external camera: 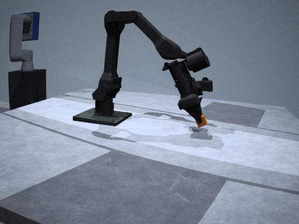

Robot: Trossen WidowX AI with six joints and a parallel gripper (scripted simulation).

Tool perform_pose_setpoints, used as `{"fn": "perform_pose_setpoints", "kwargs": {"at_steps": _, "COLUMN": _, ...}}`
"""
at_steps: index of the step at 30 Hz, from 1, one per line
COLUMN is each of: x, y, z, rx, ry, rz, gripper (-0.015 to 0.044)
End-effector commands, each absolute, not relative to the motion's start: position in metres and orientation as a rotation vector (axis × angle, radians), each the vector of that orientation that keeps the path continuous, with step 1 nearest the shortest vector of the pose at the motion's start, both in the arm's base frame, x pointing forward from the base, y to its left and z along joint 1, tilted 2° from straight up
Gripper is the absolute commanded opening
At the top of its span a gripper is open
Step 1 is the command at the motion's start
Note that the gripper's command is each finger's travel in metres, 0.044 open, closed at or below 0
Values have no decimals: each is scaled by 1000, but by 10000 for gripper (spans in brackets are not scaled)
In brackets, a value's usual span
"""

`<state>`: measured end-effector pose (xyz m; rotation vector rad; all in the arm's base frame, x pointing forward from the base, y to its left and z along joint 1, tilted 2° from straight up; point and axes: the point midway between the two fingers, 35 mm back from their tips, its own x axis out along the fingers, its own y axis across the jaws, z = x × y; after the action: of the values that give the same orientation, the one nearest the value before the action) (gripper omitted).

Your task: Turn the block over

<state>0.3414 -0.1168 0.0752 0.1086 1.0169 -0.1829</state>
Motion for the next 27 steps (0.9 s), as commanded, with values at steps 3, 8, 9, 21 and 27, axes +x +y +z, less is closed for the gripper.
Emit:
{"fn": "perform_pose_setpoints", "kwargs": {"at_steps": 3, "x": 340, "y": -116, "z": 75, "rx": 103, "ry": 981, "rz": -178, "gripper": 0}}
{"fn": "perform_pose_setpoints", "kwargs": {"at_steps": 8, "x": 346, "y": -118, "z": 66, "rx": 99, "ry": 912, "rz": -183, "gripper": 0}}
{"fn": "perform_pose_setpoints", "kwargs": {"at_steps": 9, "x": 347, "y": -119, "z": 64, "rx": 98, "ry": 897, "rz": -184, "gripper": 0}}
{"fn": "perform_pose_setpoints", "kwargs": {"at_steps": 21, "x": 353, "y": -121, "z": 47, "rx": 82, "ry": 708, "rz": -191, "gripper": 0}}
{"fn": "perform_pose_setpoints", "kwargs": {"at_steps": 27, "x": 351, "y": -120, "z": 44, "rx": 72, "ry": 614, "rz": -193, "gripper": 0}}
